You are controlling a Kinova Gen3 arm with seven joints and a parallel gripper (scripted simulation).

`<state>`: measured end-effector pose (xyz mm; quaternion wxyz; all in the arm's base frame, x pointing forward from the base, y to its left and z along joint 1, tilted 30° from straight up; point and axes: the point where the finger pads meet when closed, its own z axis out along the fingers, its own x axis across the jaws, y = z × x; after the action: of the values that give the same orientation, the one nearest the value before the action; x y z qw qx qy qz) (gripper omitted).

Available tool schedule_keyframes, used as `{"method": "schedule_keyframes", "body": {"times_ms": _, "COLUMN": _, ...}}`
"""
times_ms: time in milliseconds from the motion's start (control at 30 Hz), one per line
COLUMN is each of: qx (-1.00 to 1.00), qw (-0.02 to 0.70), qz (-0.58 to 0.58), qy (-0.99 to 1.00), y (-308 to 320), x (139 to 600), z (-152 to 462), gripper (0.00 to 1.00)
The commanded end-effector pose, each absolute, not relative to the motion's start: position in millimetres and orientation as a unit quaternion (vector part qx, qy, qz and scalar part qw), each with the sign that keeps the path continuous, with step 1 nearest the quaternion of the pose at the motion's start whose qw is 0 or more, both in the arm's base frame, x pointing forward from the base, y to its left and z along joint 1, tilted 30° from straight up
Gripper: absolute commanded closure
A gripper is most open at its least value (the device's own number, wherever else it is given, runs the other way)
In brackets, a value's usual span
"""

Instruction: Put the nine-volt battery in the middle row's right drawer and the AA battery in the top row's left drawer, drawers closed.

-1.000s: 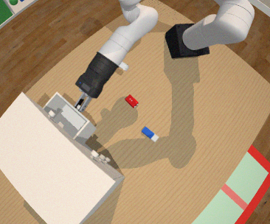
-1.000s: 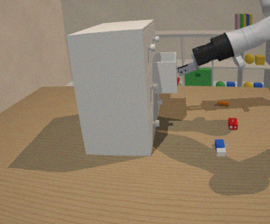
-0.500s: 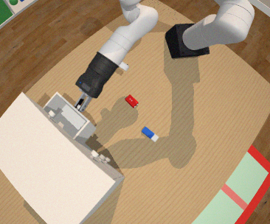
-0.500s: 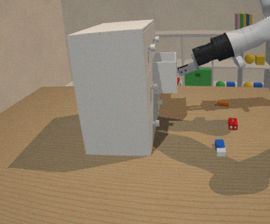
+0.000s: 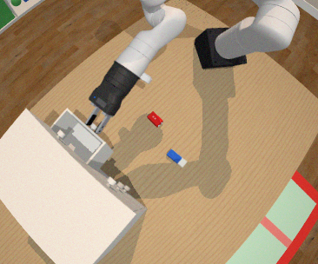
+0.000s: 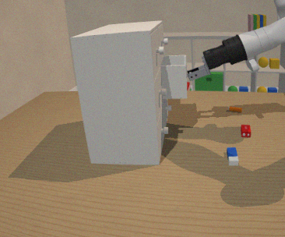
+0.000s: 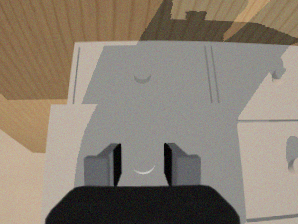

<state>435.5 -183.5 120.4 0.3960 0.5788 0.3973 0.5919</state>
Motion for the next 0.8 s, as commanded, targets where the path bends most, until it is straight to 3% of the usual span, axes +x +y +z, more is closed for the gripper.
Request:
{"method": "schedule_keyframes", "body": {"times_ms": 0, "qx": 0.578, "qw": 0.397, "qz": 0.592, "qy": 0.397, "y": -184, "x": 435, "z": 121, "gripper": 0.33}}
{"method": "schedule_keyframes", "body": {"times_ms": 767, "qx": 0.578, "qw": 0.397, "qz": 0.592, "qy": 0.397, "y": -178, "x": 388, "z": 104, "gripper": 0.33}}
